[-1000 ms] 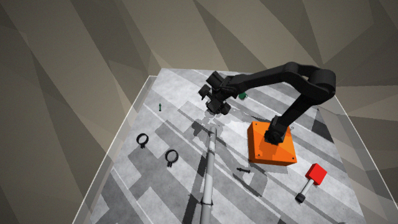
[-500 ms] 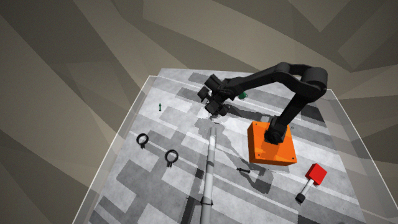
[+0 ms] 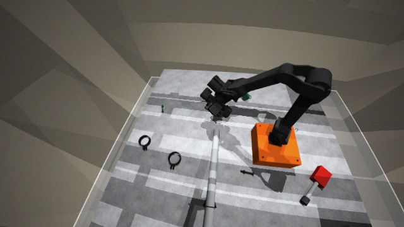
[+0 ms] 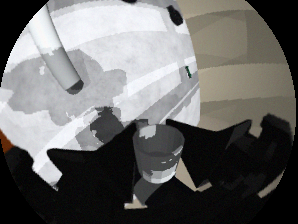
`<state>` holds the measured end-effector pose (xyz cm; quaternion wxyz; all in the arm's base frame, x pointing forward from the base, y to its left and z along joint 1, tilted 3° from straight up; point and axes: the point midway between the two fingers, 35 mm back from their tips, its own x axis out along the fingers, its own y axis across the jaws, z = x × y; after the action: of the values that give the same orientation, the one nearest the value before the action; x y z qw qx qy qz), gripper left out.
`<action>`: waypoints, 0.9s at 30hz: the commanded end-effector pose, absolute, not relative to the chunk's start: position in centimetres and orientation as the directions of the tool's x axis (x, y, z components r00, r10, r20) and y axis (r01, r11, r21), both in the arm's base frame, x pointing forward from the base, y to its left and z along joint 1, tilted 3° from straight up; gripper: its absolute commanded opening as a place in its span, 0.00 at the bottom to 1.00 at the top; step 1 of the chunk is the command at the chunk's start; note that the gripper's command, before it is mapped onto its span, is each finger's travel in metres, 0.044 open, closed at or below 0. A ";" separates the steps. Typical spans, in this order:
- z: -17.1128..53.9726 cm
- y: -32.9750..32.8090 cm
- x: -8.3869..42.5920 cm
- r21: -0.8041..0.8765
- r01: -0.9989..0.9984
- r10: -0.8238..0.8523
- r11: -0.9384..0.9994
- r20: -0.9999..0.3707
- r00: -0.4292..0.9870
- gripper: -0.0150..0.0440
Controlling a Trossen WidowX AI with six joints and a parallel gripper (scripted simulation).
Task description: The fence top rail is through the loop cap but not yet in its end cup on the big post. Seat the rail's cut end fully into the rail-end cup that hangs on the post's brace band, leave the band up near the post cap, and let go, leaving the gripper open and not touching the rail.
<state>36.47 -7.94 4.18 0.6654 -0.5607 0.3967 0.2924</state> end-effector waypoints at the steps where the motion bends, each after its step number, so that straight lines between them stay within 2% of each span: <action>1: 4.1 -7.9 36.1 -0.511 -0.841 -0.046 0.177 -0.858 0.511 0.25; 27: 4.0 -7.8 34.7 -0.516 -0.855 0.027 0.048 -0.855 0.518 0.25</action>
<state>35.12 -7.76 4.12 0.6404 -0.5918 0.3534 0.3389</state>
